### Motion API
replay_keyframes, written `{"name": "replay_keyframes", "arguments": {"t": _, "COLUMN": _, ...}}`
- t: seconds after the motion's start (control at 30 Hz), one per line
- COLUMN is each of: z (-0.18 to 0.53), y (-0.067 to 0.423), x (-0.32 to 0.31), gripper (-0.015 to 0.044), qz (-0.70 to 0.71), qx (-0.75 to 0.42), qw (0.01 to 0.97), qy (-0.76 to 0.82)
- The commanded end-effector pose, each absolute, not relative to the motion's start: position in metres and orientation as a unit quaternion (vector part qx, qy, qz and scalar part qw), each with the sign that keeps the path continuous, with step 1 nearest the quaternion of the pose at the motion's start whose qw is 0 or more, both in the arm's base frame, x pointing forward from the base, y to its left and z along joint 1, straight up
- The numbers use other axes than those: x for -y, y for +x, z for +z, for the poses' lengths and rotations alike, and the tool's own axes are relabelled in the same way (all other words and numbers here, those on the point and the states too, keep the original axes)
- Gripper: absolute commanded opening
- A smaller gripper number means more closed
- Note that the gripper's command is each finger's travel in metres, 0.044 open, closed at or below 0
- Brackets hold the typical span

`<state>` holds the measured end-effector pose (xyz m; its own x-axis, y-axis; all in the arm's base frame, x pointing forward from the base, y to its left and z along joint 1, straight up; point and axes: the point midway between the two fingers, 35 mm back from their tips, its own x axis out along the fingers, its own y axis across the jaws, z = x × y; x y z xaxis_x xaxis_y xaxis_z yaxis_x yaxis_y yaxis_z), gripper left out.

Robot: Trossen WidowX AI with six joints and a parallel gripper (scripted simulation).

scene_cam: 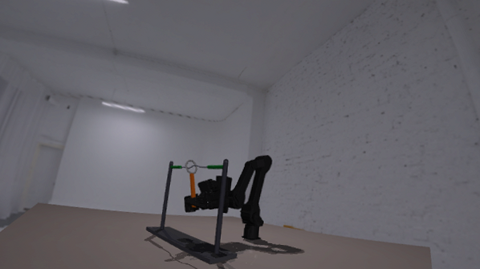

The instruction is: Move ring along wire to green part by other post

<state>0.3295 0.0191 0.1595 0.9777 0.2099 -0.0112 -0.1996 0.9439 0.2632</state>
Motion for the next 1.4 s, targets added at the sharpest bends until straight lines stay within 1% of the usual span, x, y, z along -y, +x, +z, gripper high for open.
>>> {"name": "replay_keyframes", "arguments": {"t": 0.0, "z": 0.161, "y": 0.328, "x": -0.023, "gripper": -0.0150, "qz": 0.124, "qx": -0.018, "qw": 0.983, "qy": 0.136}}
{"name": "replay_keyframes", "arguments": {"t": 0.27, "z": 0.162, "y": 0.329, "x": -0.022, "gripper": -0.0150, "qz": 0.159, "qx": -0.008, "qw": 0.982, "qy": 0.103}}
{"name": "replay_keyframes", "arguments": {"t": 0.73, "z": 0.161, "y": 0.334, "x": -0.008, "gripper": -0.0150, "qz": 0.200, "qx": 0.014, "qw": 0.980, "qy": -0.015}}
{"name": "replay_keyframes", "arguments": {"t": 1.03, "z": 0.159, "y": 0.334, "x": -0.005, "gripper": -0.0150, "qz": 0.194, "qx": 0.023, "qw": 0.979, "qy": -0.063}}
{"name": "replay_keyframes", "arguments": {"t": 1.37, "z": 0.158, "y": 0.329, "x": -0.009, "gripper": -0.0150, "qz": 0.170, "qx": 0.012, "qw": 0.983, "qy": -0.065}}
